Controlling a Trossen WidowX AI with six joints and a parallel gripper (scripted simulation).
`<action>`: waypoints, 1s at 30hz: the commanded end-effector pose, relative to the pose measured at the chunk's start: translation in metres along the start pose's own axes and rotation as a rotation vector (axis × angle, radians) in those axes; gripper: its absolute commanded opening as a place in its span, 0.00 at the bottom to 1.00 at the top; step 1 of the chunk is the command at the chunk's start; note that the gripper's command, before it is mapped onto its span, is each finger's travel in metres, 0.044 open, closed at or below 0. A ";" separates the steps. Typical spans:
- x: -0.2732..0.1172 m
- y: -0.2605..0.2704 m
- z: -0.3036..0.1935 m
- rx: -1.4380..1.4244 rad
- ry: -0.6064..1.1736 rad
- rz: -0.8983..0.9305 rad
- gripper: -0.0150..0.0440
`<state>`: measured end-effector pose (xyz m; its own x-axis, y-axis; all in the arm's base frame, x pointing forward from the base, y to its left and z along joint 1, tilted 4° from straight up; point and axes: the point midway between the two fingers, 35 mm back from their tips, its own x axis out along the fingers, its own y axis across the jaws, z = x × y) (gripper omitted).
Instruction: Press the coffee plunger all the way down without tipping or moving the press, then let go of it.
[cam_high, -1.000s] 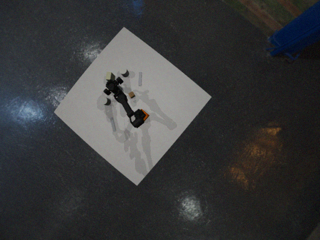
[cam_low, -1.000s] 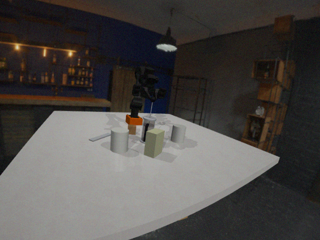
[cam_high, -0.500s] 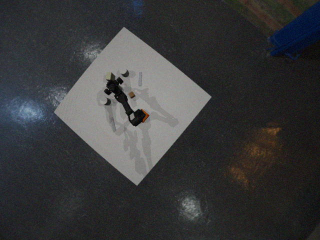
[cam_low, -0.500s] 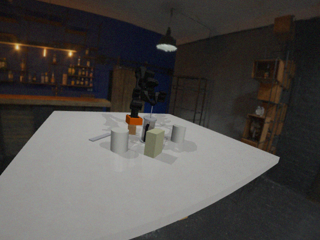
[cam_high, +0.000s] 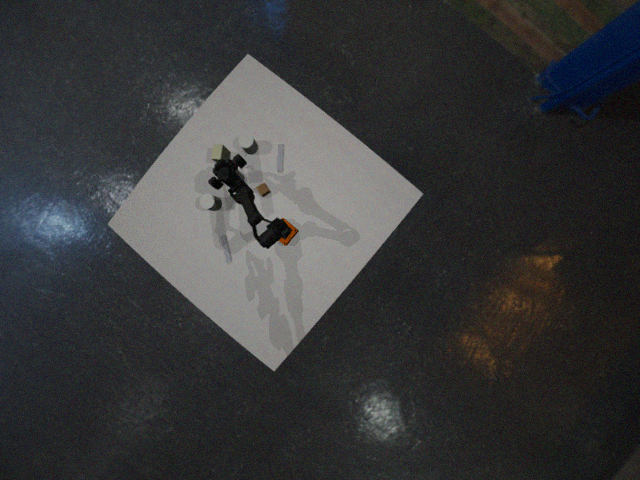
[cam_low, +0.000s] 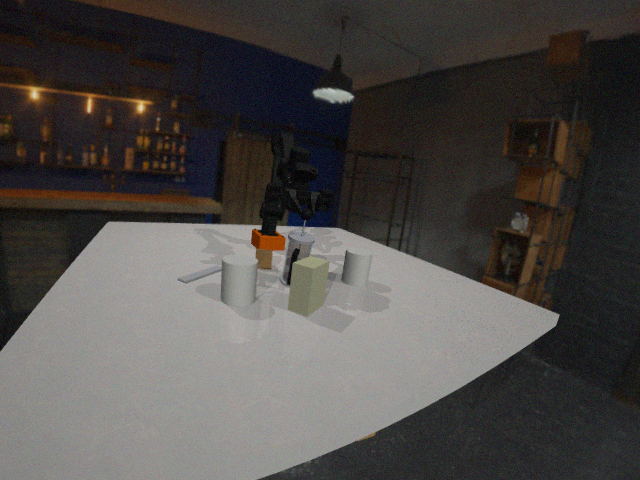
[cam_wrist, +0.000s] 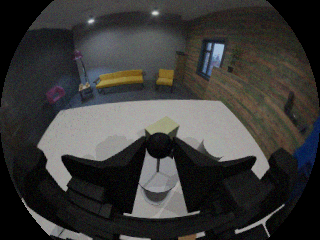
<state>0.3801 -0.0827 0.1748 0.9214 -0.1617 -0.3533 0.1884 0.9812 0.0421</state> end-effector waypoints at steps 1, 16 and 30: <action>0.008 0.000 -0.032 0.010 0.099 0.000 0.45; 0.012 0.000 -0.027 0.010 0.098 0.000 0.45; 0.014 0.000 -0.024 0.010 0.098 0.000 0.45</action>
<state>0.3853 -0.0827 0.1581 0.9000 -0.1555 -0.4072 0.1896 0.9809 0.0445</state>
